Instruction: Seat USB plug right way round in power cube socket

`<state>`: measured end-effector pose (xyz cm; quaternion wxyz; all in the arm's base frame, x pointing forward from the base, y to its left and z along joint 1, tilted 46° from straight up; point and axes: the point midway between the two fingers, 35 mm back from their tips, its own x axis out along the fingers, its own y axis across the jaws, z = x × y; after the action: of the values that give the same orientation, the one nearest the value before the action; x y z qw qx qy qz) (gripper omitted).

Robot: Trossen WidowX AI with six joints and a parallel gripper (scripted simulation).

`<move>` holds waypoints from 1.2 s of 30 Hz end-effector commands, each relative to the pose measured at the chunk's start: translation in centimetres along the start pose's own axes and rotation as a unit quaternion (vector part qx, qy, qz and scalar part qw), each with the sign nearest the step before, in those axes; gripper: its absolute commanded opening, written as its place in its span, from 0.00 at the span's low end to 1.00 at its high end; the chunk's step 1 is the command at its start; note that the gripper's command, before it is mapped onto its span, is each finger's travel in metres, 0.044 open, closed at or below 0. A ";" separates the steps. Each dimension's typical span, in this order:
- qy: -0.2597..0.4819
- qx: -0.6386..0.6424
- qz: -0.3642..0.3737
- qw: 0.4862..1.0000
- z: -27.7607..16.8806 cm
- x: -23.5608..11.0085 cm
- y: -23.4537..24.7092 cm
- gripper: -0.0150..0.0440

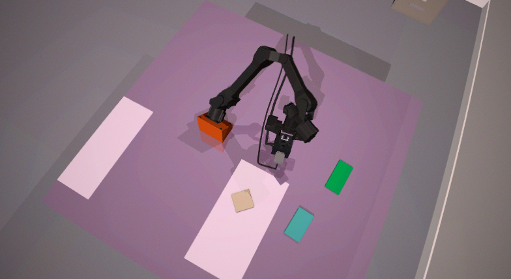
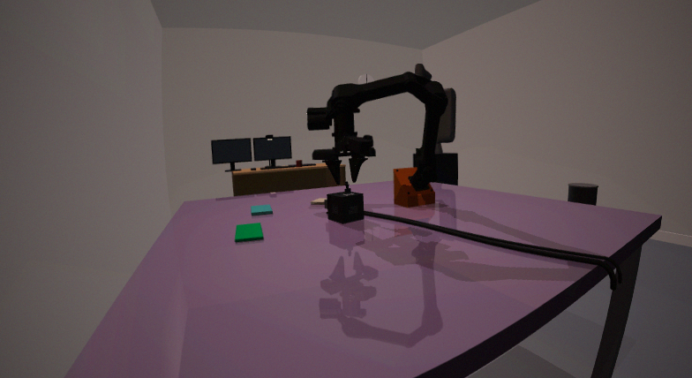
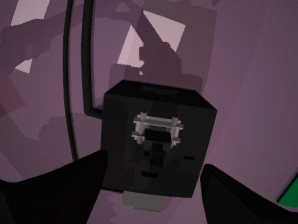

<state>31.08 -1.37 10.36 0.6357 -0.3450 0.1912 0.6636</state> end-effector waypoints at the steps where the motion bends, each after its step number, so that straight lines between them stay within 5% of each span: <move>1: 0.000 0.000 0.000 1.000 0.0 0.0 0.0 0.56; 7: 0.000 0.000 0.000 1.000 0.0 0.0 0.0 0.29; 10: 0.000 0.000 0.000 1.000 0.0 0.0 0.0 0.25; 36: 0.000 0.000 0.000 1.000 0.0 -0.6 0.0 0.25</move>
<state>31.03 -1.66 10.69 0.6369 -0.3434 0.1915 0.6632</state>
